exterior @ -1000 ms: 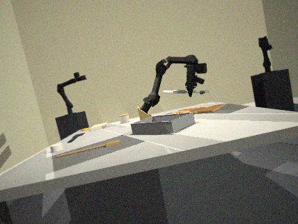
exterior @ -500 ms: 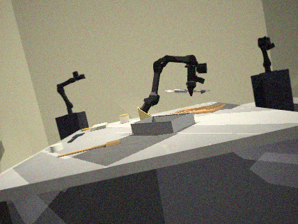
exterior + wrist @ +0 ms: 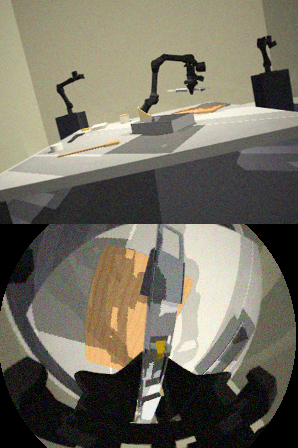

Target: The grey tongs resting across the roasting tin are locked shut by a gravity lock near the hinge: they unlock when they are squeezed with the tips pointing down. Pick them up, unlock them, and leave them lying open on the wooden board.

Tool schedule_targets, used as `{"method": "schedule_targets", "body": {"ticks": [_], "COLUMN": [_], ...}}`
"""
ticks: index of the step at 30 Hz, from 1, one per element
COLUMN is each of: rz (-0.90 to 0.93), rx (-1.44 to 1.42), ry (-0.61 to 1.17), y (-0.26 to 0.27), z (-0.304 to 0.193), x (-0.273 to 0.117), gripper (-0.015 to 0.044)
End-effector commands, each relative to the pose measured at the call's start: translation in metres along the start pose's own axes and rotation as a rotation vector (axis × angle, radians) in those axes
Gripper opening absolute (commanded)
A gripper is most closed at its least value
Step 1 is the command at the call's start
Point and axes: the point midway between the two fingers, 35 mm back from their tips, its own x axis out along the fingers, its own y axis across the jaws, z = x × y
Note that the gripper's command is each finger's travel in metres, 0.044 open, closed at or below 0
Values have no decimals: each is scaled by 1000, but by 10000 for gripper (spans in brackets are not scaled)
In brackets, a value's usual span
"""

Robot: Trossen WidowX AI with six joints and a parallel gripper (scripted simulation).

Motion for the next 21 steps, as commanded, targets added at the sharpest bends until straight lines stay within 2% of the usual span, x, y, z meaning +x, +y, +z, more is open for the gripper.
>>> {"method": "schedule_targets", "body": {"ticks": [1,21], "rz": [10,105], "rx": [54,292], "ry": [-34,-109], "y": [8,38], "z": [-1,-8], "x": [-7,-29], "gripper": [-150,-150]}}
